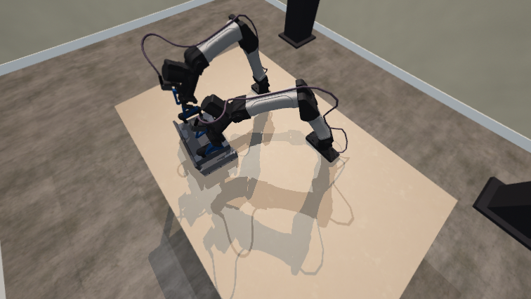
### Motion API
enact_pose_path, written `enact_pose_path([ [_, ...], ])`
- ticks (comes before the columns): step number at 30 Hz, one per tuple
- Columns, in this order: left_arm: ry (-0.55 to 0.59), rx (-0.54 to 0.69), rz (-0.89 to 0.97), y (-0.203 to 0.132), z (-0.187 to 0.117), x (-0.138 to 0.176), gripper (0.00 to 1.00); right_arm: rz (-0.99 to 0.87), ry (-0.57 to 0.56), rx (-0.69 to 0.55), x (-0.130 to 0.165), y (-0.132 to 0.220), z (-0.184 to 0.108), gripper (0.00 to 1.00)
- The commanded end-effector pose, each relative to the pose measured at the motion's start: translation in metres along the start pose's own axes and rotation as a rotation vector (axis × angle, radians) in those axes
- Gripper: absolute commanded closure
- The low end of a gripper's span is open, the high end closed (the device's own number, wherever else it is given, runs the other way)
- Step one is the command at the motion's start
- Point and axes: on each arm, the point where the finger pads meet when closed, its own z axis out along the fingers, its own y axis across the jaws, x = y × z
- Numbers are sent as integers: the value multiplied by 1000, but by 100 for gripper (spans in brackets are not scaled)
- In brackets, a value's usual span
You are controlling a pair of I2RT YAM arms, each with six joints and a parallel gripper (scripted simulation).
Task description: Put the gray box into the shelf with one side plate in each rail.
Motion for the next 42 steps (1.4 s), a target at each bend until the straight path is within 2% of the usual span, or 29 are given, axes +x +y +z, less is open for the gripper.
enact_pose_path([
  [1, -25, 2, -10, 1, -19, -9, 0, 0, -76, -1, -22, -1, -24, 0],
  [4, -23, 1, -11, 1, -21, -8, 0, 1, -80, -1, -23, -1, -25, 0],
  [6, -14, -2, -6, 2, -25, -5, 0, 0, -51, 1, -15, -1, -15, 0],
  [8, -14, -2, -6, 2, -31, -5, 0, 3, -72, 1, -20, -1, -29, 0],
  [14, -13, -3, -5, 3, -44, -3, 0, 5, -79, 1, -21, 1, -45, 0],
  [16, -12, -3, -4, 4, -55, -2, 0, 8, -65, 5, -16, 2, -44, 0],
  [19, -12, -3, -4, 5, -76, -1, 0, 9, -81, 4, -21, 3, -64, 0],
  [21, -12, -3, -4, 5, -76, -1, 0, 9, -81, 4, -21, 3, -64, 0],
  [23, -12, -3, -5, 4, -82, -1, 0, 10, -81, 4, -20, 3, -78, 0],
  [25, -13, 4, -2, 0, -72, -1, 0, 9, -81, 2, -19, 3, -90, 0],
  [28, 7, -8, 9, 0, -60, 9, 0, -3, 12, -3, 4, 1, -55, 0],
  [33, 6, -7, 9, -1, -61, 8, 0, -3, 23, -1, 7, 0, -50, 0],
  [35, 35, -15, 20, 2, -59, 19, 0, -21, 63, -5, 17, 1, -50, 0],
  [36, 51, -4, 34, 1, -59, 22, 0, -31, 64, -7, 19, 0, -59, 0],
  [38, 51, -4, 34, 1, -59, 22, 0, -31, 64, -7, 19, 0, -59, 0],
  [39, 39, 17, 27, 1, -70, 10, 0, -47, 94, -5, 27, -2, -61, 0],
  [42, 128, 80, 76, 3, -90, 13, 0, -111, 187, -4, 55, -7, -82, 0],
])
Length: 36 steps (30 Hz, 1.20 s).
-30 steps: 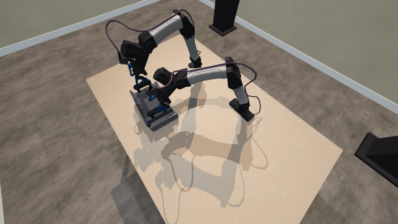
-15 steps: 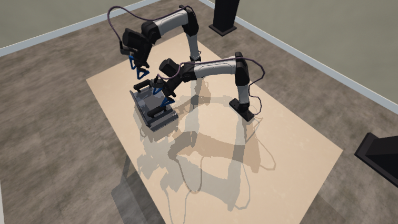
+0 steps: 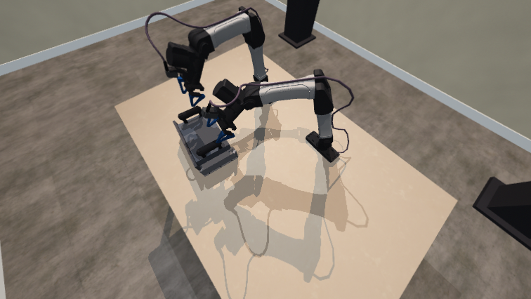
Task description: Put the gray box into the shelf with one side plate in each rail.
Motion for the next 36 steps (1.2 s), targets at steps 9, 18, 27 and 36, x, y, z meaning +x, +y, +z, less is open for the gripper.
enact_pose_path([
  [9, 452, 199, 205, 20, -48, 50, 0, -167, 306, 11, 98, -16, -42, 0],
  [18, 600, 283, 267, 29, -71, 56, 0, -166, 319, 11, 103, -16, -42, 0],
  [27, 607, 304, 271, 31, -71, 45, 0, -166, 316, 10, 103, -16, -43, 0],
  [36, 608, 305, 272, 30, -71, 45, 0, -166, 316, 10, 103, -16, -43, 0],
])
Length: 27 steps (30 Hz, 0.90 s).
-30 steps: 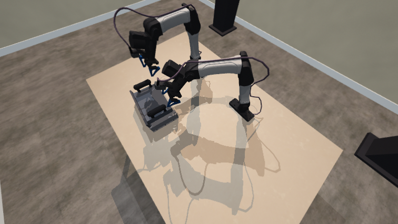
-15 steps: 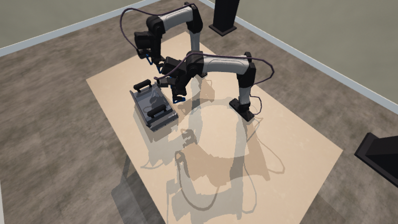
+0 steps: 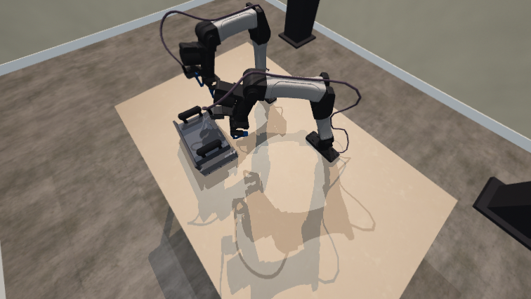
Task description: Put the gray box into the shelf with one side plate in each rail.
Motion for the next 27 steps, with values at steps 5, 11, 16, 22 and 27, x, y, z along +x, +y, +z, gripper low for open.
enact_pose_path([
  [5, 25, 4, 6, 0, 3, 4, 0, -1, 17, 5, 9, -1, -1, 0],
  [11, 25, 4, 6, 0, 3, 4, 0, 15, -84, -9, -10, 0, -7, 0],
  [16, 25, 4, 6, 0, 3, 4, 0, 46, -337, -10, -38, 0, -41, 0],
  [22, 25, 4, 6, 0, 3, 4, 0, 77, -652, -9, -60, 2, -93, 0],
  [27, 25, 4, 6, 0, 3, 4, 0, 100, -866, -7, -74, 2, -129, 0],
])
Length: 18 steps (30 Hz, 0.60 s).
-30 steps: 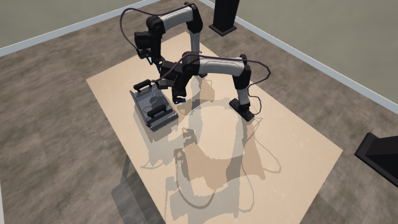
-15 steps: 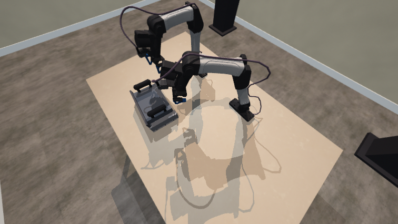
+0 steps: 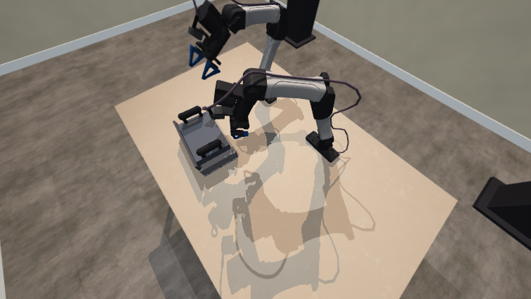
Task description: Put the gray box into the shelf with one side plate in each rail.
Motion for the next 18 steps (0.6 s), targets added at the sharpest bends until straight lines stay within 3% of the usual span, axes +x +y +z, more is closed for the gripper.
enact_pose_path([
  [1, 18, 4, 4, 0, 3, 2, 0, 26, -163, -9, -26, 4, 7, 0],
  [4, 18, 4, 4, 0, 3, 2, 0, 46, -321, 10, -49, 2, -7, 0],
  [9, 18, 4, 4, 0, 3, 2, 0, 65, -483, 11, -69, 4, -21, 0],
  [18, 18, 4, 4, 0, 3, 2, 0, 79, -579, 6, -78, 8, -20, 0],
])
